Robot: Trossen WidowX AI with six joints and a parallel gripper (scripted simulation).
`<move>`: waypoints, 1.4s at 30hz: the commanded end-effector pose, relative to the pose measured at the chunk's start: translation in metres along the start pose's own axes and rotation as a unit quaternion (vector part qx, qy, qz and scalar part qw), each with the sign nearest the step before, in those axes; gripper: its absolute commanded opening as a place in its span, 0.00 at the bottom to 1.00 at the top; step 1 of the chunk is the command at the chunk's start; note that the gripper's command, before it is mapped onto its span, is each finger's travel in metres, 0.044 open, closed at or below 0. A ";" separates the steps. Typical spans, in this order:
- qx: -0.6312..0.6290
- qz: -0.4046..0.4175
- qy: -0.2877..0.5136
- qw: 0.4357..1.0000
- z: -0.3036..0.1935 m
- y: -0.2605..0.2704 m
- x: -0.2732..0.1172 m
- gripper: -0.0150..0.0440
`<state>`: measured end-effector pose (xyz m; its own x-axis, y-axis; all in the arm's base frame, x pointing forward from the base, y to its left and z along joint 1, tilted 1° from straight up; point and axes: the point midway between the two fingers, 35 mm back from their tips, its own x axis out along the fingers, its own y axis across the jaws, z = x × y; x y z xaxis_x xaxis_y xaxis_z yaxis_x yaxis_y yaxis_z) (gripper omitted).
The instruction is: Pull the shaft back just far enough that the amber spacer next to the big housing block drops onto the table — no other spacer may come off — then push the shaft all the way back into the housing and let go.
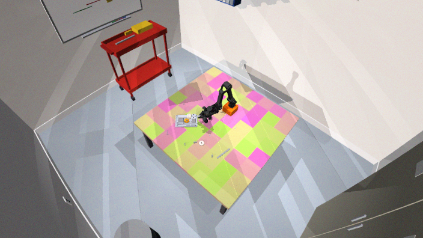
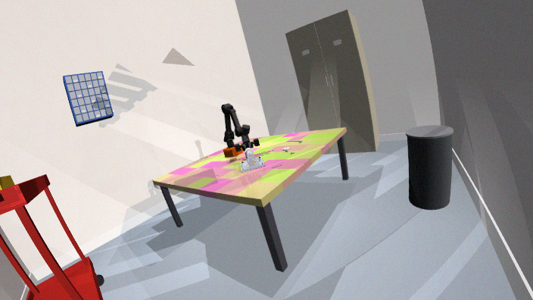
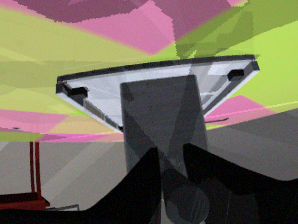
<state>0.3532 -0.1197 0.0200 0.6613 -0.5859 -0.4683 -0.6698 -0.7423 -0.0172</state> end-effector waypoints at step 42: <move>-0.001 0.000 0.001 1.000 -0.009 0.000 0.013 0.25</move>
<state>0.3629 -0.1285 0.0208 0.6615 -0.5864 -0.4675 -0.6701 -0.7421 -0.0172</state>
